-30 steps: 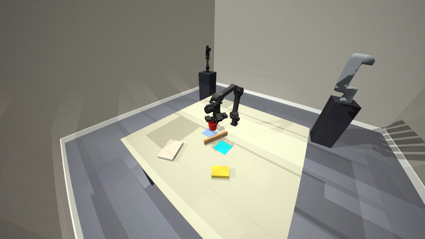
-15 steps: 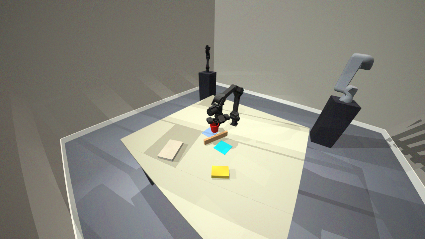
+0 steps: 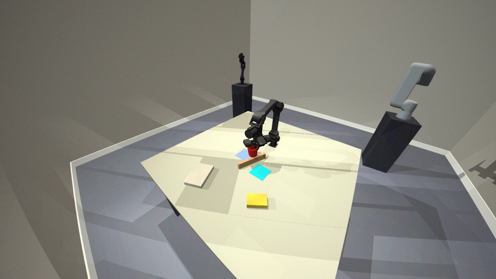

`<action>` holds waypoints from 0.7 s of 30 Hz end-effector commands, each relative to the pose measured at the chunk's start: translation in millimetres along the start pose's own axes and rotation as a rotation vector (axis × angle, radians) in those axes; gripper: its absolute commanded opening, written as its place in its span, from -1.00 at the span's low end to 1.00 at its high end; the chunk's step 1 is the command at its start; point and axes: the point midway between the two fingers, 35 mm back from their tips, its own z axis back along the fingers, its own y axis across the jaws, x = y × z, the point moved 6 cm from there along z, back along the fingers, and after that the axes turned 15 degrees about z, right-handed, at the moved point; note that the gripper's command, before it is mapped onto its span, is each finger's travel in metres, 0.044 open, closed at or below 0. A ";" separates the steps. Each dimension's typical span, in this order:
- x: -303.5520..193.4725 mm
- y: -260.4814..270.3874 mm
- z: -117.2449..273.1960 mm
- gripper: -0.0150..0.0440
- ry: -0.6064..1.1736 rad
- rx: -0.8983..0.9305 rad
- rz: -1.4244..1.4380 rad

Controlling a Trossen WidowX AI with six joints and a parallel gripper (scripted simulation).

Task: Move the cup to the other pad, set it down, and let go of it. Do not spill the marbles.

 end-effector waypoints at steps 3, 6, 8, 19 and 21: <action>13.4 -2.5 2.5 -0.49 -0.008 -0.011 -0.003; 19.7 -3.0 2.7 -0.49 -0.008 -0.011 -0.003; 24.1 -3.3 2.8 -0.49 -0.009 -0.011 -0.003; 48.9 -5.6 3.9 -0.49 -0.011 -0.011 -0.003; 53.8 -6.2 4.2 -0.49 -0.012 -0.011 -0.003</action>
